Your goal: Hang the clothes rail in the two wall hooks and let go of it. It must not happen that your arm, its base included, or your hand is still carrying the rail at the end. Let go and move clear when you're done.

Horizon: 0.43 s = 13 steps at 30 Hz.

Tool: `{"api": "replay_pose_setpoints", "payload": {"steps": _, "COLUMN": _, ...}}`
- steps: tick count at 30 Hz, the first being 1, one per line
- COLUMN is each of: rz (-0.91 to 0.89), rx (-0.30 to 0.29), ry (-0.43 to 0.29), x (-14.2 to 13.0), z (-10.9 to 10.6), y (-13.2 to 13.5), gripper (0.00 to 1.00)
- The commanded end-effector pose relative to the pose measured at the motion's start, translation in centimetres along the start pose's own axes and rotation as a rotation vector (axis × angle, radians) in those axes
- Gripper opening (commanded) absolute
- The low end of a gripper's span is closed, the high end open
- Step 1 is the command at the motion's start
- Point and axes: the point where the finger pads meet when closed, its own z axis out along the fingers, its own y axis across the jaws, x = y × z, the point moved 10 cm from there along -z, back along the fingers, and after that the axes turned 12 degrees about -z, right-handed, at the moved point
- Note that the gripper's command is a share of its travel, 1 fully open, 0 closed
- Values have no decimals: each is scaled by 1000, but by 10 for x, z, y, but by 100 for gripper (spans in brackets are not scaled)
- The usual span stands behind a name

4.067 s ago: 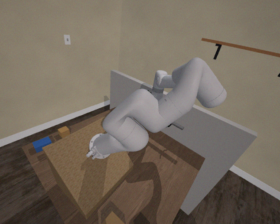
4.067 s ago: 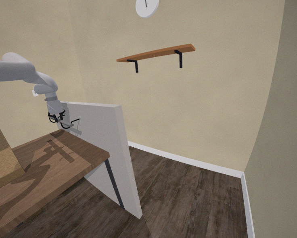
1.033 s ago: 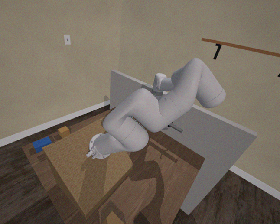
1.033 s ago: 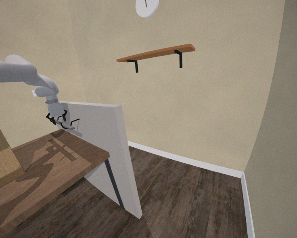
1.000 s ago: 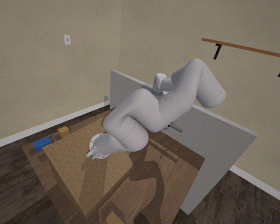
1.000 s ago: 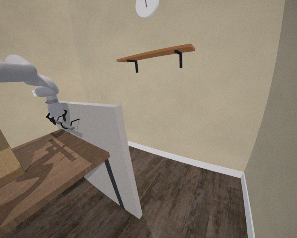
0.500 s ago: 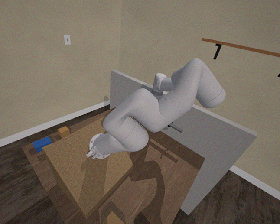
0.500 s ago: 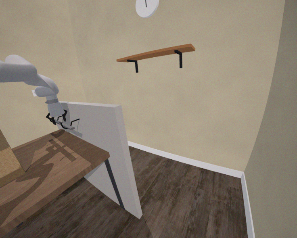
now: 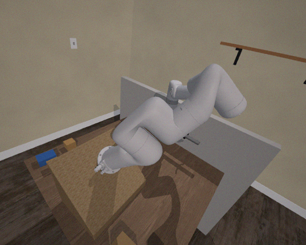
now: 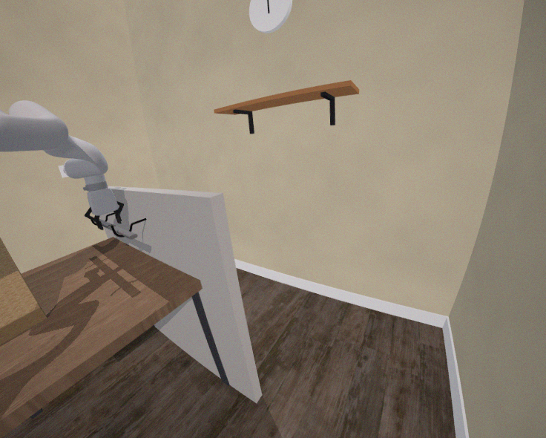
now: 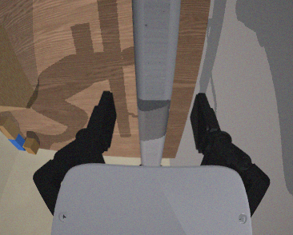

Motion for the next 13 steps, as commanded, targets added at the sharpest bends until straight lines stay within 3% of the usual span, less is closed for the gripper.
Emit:
{"api": "replay_pose_setpoints", "payload": {"steps": 1, "rz": 0, "rx": -5, "ry": 2, "x": 1, "z": -4, "y": 1, "gripper": 81}}
{"api": "replay_pose_setpoints", "payload": {"steps": 13, "rz": 0, "rx": -5, "ry": 2, "x": 1, "z": -6, "y": 1, "gripper": 81}}
